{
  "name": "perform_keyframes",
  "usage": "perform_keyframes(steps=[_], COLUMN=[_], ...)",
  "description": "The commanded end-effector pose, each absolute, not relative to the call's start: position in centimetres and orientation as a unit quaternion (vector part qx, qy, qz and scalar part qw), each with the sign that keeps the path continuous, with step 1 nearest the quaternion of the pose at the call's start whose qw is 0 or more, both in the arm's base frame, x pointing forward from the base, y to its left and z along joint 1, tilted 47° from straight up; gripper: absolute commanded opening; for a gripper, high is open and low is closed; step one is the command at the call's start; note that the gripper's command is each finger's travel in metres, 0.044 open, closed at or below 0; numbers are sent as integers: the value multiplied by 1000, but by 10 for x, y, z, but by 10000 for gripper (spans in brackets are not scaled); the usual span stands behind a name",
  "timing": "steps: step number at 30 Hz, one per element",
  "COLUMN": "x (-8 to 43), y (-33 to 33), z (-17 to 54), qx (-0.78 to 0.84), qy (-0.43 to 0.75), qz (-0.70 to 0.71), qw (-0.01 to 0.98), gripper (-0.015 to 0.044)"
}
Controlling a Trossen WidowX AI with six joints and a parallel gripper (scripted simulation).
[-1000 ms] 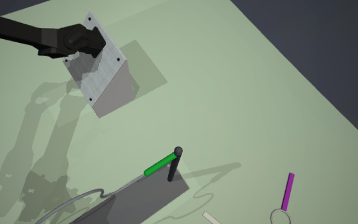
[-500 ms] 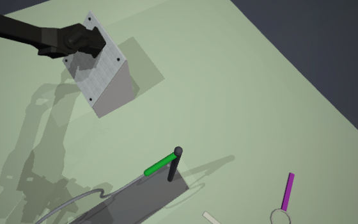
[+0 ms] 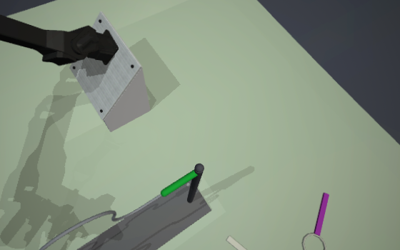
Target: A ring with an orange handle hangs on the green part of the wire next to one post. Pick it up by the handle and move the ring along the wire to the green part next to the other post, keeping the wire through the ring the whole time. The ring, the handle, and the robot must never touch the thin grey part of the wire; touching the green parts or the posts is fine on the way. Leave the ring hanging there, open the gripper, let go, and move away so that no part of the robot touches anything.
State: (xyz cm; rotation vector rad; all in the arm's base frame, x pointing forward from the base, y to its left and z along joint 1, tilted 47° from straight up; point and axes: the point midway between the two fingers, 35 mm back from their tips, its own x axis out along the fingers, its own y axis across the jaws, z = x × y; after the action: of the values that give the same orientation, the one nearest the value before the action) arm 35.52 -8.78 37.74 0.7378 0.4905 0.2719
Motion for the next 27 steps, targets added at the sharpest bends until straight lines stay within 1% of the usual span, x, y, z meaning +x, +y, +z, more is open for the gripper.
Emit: perform_keyframes(steps=[1,27], x=[353,351], y=[-81,-64], z=[385,407], qx=[368,446], qy=[232,228], qz=[141,157], qw=[889,851], gripper=[-150,-150])
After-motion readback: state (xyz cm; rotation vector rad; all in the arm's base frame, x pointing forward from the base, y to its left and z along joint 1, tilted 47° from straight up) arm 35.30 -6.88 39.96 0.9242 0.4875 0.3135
